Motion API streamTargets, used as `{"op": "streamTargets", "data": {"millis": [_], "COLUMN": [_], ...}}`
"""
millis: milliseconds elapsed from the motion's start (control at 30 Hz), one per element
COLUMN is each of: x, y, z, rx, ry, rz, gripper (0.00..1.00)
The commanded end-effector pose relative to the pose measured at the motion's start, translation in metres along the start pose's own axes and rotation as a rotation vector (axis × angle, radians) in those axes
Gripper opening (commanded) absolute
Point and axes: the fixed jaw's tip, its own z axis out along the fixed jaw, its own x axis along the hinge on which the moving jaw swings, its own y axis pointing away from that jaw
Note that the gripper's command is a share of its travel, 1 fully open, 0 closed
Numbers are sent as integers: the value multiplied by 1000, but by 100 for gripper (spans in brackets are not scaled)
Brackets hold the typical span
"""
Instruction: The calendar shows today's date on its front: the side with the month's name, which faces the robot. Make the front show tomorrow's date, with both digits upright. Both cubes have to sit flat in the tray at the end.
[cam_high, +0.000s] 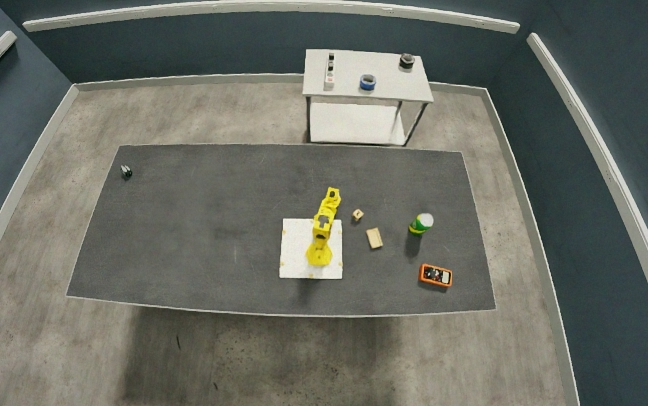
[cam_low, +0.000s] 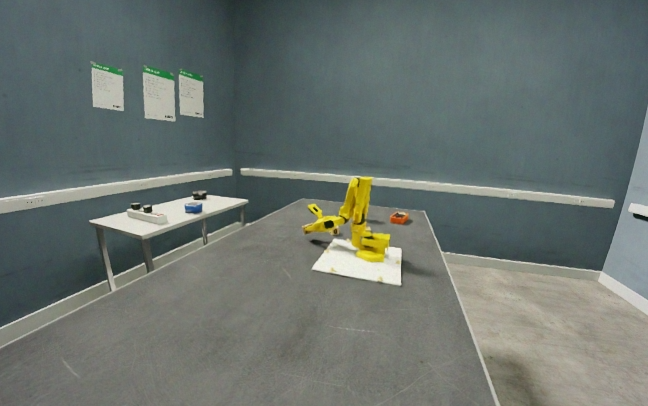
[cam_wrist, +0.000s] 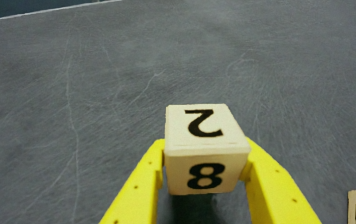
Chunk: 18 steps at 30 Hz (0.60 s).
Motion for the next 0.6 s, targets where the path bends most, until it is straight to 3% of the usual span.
{"op": "streamTargets", "data": {"millis": [0, 567], "x": [0, 6], "y": [-1, -1], "z": [0, 3], "rx": [5, 5], "ry": [-9, -9], "rz": [3, 3], "gripper": [0, 0]}}
